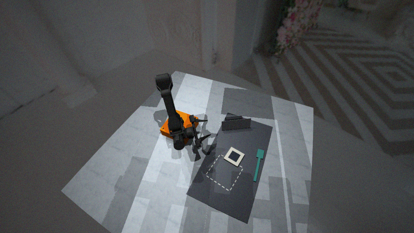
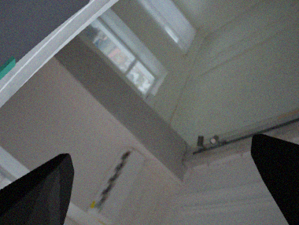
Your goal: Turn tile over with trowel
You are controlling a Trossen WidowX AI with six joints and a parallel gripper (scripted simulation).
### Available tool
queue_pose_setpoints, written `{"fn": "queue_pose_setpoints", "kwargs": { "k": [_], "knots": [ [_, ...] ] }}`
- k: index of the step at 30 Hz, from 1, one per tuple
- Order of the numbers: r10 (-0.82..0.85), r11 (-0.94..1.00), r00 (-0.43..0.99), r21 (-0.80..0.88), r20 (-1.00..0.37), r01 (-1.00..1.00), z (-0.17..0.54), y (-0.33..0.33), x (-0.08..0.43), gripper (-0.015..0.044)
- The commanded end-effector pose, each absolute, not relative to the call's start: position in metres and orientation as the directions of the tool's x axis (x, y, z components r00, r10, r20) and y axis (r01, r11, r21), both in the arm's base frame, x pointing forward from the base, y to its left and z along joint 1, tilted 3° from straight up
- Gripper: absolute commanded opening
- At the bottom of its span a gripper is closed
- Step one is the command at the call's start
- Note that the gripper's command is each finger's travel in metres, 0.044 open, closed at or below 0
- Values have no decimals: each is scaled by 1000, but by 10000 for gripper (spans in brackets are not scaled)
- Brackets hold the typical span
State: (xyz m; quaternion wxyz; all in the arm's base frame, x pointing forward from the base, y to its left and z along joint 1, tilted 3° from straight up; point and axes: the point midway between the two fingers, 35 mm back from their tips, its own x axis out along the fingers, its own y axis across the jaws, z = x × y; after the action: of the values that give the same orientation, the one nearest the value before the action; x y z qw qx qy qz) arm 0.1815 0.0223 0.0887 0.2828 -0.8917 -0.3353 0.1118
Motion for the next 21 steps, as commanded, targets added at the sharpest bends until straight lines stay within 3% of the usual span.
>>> {"fn": "queue_pose_setpoints", "kwargs": {
  "k": [1, 11, 21],
  "knots": [
    [662, -616, 749, -577, -12, 536, 89, 22, 182, 374],
    [717, -653, 688, -456, -115, 604, 83, 29, 194, 111],
    [762, -647, 604, -304, -233, 699, 77, 38, 207, 100]
  ]
}}
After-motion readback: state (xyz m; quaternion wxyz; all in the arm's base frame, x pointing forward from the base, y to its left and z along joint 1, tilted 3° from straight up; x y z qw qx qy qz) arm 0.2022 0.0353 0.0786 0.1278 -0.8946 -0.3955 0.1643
